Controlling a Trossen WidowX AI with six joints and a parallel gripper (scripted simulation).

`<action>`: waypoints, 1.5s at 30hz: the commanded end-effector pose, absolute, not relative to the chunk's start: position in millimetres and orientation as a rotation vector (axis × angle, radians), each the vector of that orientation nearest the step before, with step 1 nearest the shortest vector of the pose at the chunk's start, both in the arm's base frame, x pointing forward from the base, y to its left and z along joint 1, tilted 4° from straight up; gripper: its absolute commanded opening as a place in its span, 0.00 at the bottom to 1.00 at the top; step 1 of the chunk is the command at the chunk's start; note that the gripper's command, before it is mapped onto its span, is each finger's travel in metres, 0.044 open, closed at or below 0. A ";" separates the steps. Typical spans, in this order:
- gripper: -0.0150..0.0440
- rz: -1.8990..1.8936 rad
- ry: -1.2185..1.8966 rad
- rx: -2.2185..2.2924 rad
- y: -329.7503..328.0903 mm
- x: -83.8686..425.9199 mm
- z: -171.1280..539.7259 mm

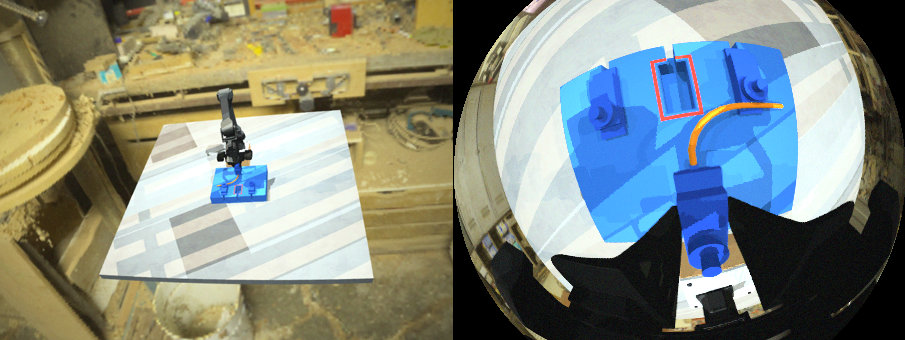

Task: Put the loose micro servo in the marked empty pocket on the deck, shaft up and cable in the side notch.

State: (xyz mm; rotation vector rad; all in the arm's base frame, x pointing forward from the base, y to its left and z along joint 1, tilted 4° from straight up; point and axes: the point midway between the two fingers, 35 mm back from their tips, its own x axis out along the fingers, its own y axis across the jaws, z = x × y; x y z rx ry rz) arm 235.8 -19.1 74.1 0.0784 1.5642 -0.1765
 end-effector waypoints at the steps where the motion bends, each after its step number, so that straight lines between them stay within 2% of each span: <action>1: 0.25 -0.162 1.567 0.071 -18.9 239.5 74.2; 28: 0.25 -0.163 1.559 0.070 -34.3 341.6 76.3; 45: 0.25 -0.163 1.559 0.070 -35.7 345.2 58.6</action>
